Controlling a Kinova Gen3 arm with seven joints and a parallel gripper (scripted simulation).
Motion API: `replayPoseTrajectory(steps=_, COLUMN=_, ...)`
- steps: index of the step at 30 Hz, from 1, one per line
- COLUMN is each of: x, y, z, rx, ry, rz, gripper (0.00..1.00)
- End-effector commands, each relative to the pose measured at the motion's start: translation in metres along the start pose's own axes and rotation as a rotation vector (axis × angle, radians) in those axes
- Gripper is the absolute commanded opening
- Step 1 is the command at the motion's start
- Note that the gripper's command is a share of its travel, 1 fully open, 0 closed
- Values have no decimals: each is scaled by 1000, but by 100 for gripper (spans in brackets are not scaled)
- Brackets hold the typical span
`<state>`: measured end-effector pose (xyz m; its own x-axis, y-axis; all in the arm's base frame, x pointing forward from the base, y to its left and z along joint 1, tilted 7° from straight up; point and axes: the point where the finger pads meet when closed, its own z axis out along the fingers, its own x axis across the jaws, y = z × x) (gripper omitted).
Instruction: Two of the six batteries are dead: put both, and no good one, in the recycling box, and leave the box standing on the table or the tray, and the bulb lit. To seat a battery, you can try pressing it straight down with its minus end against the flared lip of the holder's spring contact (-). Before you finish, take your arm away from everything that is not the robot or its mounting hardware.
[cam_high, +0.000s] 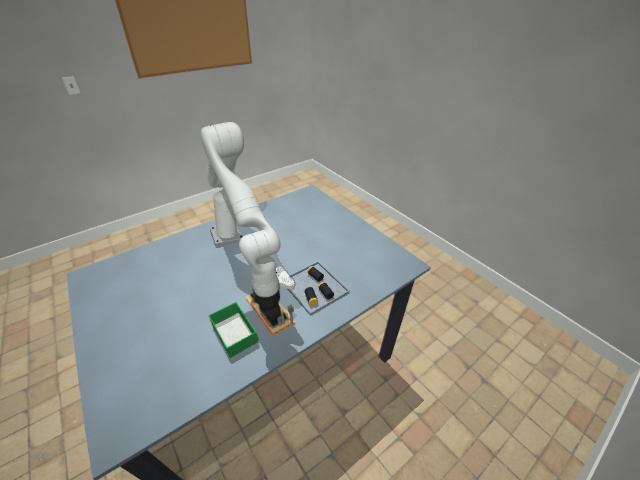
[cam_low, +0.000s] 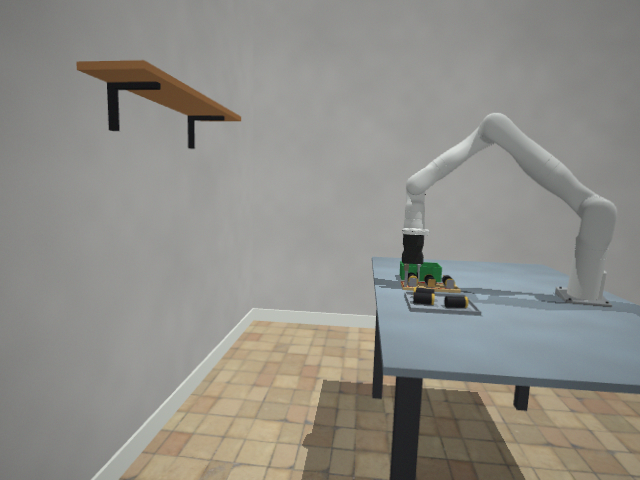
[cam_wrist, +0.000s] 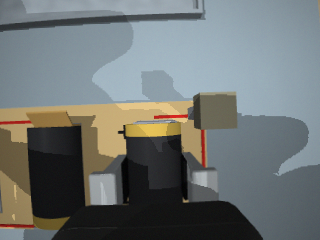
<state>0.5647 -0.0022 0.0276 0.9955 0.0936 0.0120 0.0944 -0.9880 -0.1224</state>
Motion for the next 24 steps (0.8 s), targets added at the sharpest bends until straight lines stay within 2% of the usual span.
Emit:
replayPoseTrajectory(steps=1, x=3, y=1, z=-9, rx=-2, ry=10, rz=0, gripper=57)
replayPoseTrajectory(steps=9, x=3, y=1, z=-39, rx=-2, ry=10, rz=0, gripper=57)
replayPoseTrajectory(steps=20, x=3, y=1, z=-44, rx=-2, ry=10, rz=0, gripper=57)
replayPoseTrajectory(steps=24, x=3, y=1, z=-58, rx=-2, ry=10, rz=0, gripper=57)
